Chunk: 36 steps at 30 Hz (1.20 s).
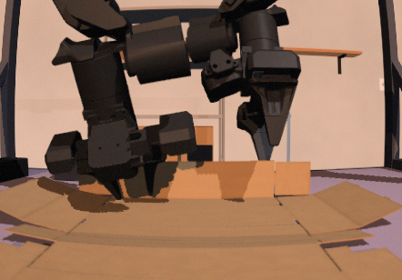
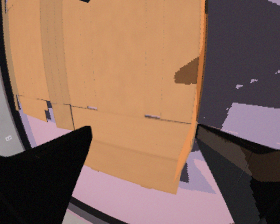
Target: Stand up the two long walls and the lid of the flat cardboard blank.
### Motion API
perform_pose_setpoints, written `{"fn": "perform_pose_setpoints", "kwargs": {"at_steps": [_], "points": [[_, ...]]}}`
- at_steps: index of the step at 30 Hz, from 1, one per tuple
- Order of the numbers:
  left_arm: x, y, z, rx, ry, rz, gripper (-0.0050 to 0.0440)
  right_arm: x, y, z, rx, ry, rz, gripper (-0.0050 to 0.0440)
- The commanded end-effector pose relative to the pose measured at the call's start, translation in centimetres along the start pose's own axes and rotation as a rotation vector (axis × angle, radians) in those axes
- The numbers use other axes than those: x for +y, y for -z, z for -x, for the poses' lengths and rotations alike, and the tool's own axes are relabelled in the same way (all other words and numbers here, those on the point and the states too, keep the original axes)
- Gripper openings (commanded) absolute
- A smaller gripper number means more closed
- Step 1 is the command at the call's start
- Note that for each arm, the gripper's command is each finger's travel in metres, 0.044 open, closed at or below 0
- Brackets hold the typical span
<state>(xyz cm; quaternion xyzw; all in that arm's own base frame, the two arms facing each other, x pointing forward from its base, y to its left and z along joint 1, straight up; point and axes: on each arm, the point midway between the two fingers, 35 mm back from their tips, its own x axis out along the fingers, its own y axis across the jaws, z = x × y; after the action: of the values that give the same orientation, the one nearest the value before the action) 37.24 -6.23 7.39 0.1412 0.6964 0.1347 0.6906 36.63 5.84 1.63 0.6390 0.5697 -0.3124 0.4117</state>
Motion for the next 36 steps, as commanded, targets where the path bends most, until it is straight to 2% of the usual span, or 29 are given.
{"fn": "perform_pose_setpoints", "kwargs": {"at_steps": [1, 18, 21, 23, 28, 31, 36], "points": [[1.2, -0.3, 1.3, -0.033, -0.014, 0.025, 0.04, -4.1, -2.3, -3.5, -0.048, 0.141, -0.058, 0.0199], [-0.2, -0.3, 2.0, -0.033, -0.012, 0.025, 0.04, -3.8, -2.2, -3.3, -0.046, 0.136, -0.056, 0.0199], [-1.9, -0.5, 3.0, -0.033, -0.009, 0.024, 0.04, -3.5, -2.1, -3.2, -0.044, 0.129, -0.052, 0.0199], [-1.9, -0.5, 3.0, -0.033, -0.009, 0.024, 0.04, -3.5, -2.1, -3.2, -0.044, 0.129, -0.052, 0.0199], [-6.8, -0.2, 5.8, -0.032, -0.006, 0.024, 0.04, -1.9, -1.3, -2.1, -0.025, 0.078, -0.027, 0.0199], [-7.1, -0.2, 5.9, -0.032, -0.006, 0.024, 0.04, -0.7, -0.4, -1.0, -0.006, 0.035, -0.006, 0.0199], [-7.1, -0.2, 5.9, -0.032, -0.006, 0.024, 0.028, 0.2, 0.4, 0.3, -0.014, 0.054, -0.016, 0.0319]]}}
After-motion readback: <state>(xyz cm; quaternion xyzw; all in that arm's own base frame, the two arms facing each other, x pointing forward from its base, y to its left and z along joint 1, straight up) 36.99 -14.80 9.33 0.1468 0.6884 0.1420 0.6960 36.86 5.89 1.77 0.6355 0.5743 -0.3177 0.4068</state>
